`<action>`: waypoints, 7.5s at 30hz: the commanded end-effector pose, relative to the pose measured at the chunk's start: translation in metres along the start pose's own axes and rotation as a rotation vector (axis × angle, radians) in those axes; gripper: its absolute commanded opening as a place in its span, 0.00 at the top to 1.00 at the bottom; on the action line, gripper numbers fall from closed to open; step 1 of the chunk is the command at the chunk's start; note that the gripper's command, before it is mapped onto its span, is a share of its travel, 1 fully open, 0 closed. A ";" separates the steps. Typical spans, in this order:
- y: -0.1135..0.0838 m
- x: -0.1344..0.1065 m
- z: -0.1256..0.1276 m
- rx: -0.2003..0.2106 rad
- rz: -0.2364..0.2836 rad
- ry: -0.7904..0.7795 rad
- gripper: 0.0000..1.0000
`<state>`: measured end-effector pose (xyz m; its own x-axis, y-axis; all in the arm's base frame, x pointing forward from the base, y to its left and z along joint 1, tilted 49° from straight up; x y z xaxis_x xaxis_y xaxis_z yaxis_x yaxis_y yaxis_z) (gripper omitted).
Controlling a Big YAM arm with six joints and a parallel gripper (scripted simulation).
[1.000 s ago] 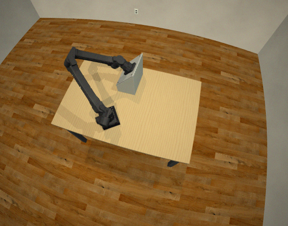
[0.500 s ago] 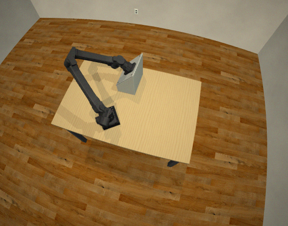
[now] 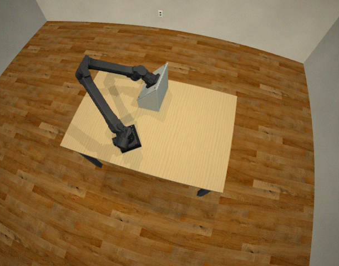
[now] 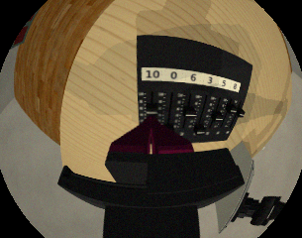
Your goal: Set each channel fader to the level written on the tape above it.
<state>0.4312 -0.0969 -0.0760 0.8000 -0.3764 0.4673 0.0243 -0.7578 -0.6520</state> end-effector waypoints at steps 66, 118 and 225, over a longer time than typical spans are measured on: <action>-0.008 0.047 -0.009 0.012 -0.027 0.054 1.00; -0.008 0.047 -0.009 0.012 -0.027 0.055 1.00; -0.043 -0.043 -0.051 0.015 -0.021 0.027 1.00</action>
<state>0.3568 -0.0807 -0.0428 0.7886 -0.3827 0.4813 0.0271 -0.7604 -0.6489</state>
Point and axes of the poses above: the point where the finger pads meet when closed, its own y axis out along the fingers, its own z axis across the jaws, x = y × z, the point moved 1 cm from there along -y, back along the fingers, and after that the axes turned 13 degrees about -y, right-handed, at the moved point
